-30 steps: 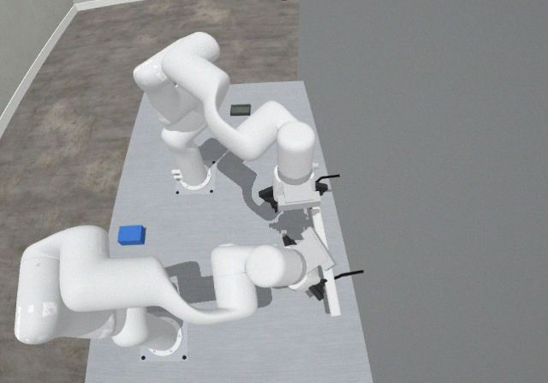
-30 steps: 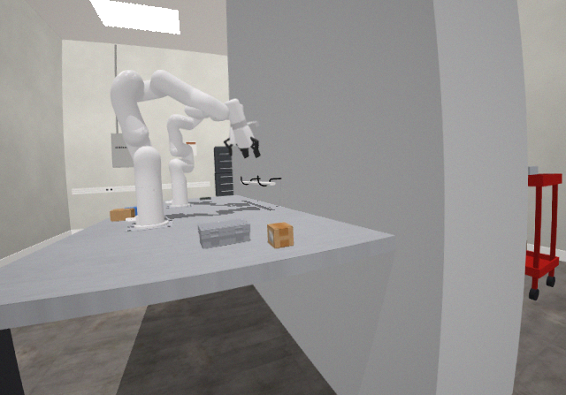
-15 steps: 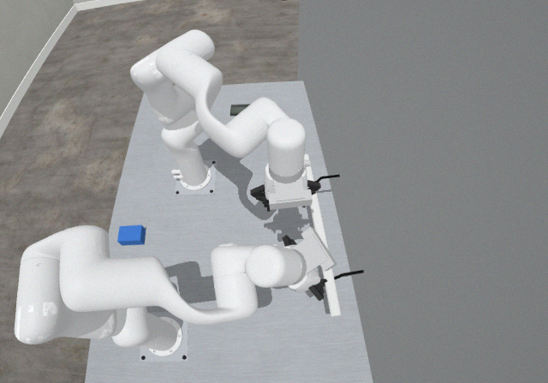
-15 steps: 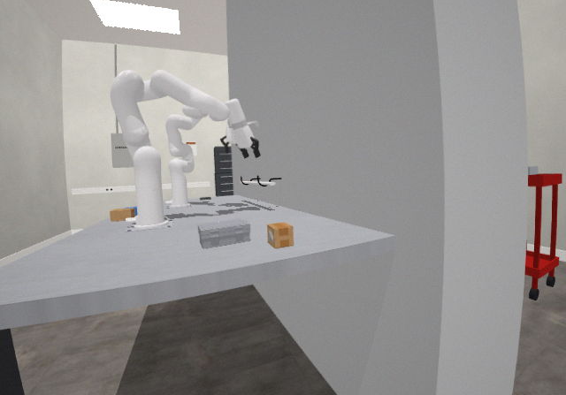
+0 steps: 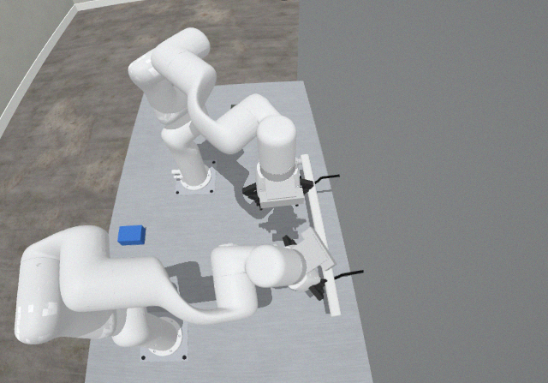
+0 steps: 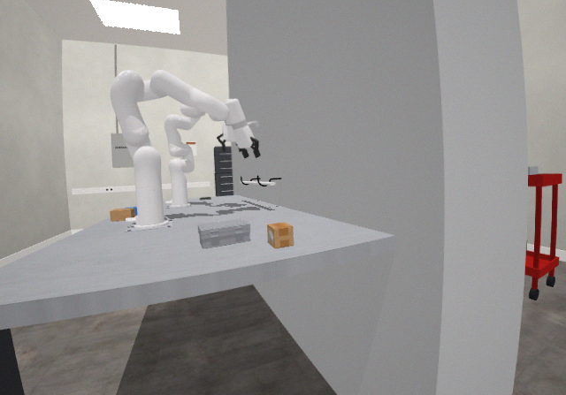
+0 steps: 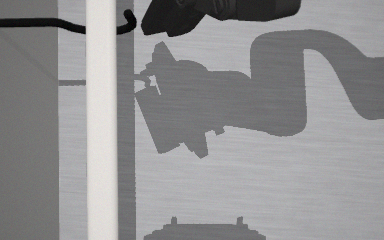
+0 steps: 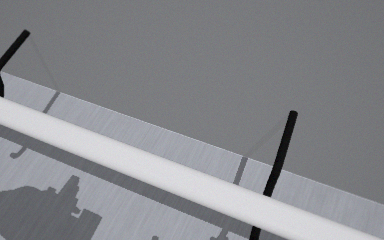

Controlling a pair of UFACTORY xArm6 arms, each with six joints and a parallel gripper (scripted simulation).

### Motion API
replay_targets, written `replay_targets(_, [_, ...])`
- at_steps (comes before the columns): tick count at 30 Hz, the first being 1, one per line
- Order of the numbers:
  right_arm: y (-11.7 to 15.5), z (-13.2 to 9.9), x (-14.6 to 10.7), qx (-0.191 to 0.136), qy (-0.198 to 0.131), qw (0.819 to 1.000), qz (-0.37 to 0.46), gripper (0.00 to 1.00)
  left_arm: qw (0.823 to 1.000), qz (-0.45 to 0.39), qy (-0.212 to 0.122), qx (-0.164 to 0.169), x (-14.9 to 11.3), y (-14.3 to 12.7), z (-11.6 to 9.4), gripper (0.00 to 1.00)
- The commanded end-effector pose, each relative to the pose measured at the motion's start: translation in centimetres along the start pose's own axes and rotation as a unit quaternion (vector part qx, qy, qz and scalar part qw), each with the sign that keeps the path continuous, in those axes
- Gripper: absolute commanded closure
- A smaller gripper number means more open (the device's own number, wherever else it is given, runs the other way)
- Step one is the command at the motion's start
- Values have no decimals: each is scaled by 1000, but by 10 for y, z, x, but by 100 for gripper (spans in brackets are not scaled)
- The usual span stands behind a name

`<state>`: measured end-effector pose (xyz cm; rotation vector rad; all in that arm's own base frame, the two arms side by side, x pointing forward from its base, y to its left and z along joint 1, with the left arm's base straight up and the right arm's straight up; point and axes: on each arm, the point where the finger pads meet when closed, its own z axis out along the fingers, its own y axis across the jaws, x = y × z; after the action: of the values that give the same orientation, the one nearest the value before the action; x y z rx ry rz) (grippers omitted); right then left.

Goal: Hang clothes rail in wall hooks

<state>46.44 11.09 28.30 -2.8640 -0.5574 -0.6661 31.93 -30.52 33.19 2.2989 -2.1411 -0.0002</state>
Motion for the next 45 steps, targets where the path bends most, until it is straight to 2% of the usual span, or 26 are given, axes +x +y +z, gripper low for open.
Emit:
replay_targets(1, [1, -1, 2, -1, 4, 1000, 3, 0, 1000, -3, 4, 3, 2, 6, -6, 0])
replay_targets(45, [1, -1, 2, -1, 4, 1000, 3, 0, 1000, -3, 4, 3, 2, 61, -39, 0])
